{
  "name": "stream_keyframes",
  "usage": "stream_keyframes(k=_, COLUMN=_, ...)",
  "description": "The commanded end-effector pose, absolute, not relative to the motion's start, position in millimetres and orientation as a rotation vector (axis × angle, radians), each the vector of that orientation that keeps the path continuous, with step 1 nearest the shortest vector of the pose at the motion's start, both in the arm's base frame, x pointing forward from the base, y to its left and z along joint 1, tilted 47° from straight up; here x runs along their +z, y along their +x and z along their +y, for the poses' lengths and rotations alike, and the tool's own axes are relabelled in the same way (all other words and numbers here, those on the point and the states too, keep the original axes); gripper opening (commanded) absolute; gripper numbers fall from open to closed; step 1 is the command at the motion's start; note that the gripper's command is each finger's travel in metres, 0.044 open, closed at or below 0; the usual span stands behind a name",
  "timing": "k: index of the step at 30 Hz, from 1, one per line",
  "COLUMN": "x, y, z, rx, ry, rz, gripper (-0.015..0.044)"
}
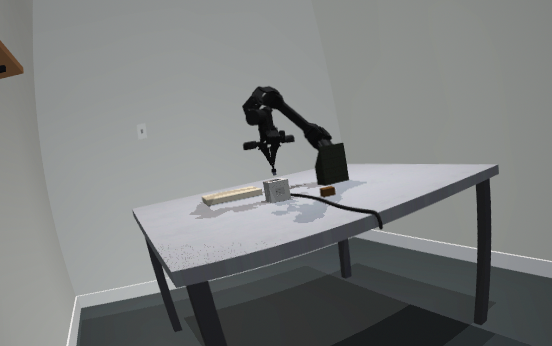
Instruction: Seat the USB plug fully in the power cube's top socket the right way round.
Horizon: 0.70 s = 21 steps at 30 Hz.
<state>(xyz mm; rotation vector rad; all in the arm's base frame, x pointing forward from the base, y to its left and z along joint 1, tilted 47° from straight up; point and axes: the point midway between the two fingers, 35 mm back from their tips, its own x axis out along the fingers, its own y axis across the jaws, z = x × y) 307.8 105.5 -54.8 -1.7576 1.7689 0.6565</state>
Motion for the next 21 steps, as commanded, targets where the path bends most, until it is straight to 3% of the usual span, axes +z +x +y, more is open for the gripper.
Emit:
stream_keyframes(k=1, x=-55.2, y=307.4, z=103.8, rx=0.648, ry=-1.76, rz=1.774, gripper=0.0)
stream_keyframes(k=21, x=-55.5, y=307.0, z=100.8, rx=0.64, ry=-1.764, rz=1.781, gripper=0.0)
